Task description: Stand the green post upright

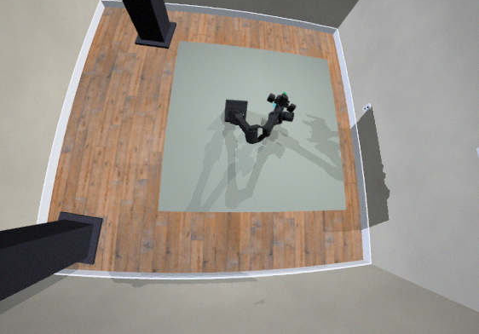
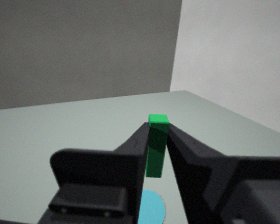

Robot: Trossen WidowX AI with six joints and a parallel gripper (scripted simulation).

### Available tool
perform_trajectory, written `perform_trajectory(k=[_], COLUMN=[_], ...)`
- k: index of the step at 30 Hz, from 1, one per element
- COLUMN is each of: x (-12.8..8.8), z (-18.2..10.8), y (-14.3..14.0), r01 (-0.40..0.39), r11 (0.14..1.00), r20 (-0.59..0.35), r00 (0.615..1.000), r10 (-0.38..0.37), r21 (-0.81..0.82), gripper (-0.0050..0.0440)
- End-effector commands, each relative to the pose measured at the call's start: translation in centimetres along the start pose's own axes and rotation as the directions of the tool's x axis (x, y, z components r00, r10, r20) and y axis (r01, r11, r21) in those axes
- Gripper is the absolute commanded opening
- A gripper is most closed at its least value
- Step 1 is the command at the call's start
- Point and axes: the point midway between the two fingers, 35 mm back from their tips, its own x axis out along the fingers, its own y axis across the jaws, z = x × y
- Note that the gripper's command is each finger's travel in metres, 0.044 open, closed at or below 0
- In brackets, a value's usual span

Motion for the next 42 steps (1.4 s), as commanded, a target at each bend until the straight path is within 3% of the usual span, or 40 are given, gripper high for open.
perform_trajectory(k=[1, 31, 42], x=[0.1, 0.8, 1.2], z=[-0.4, -8.7, -9.6], y=[0.0, 0.0, 0.0], r01=[-0.002, -0.001, 0.0], r11=[1.0, 1.0, 1.0], r20=[0.002, 0.003, 0.001], r00=[1.0, 1.0, 1.0], r10=[0.002, 0.001, 0.0], r21=[-0.004, -0.004, -0.004], gripper=[0.0022, 0.0022, 0.0022])
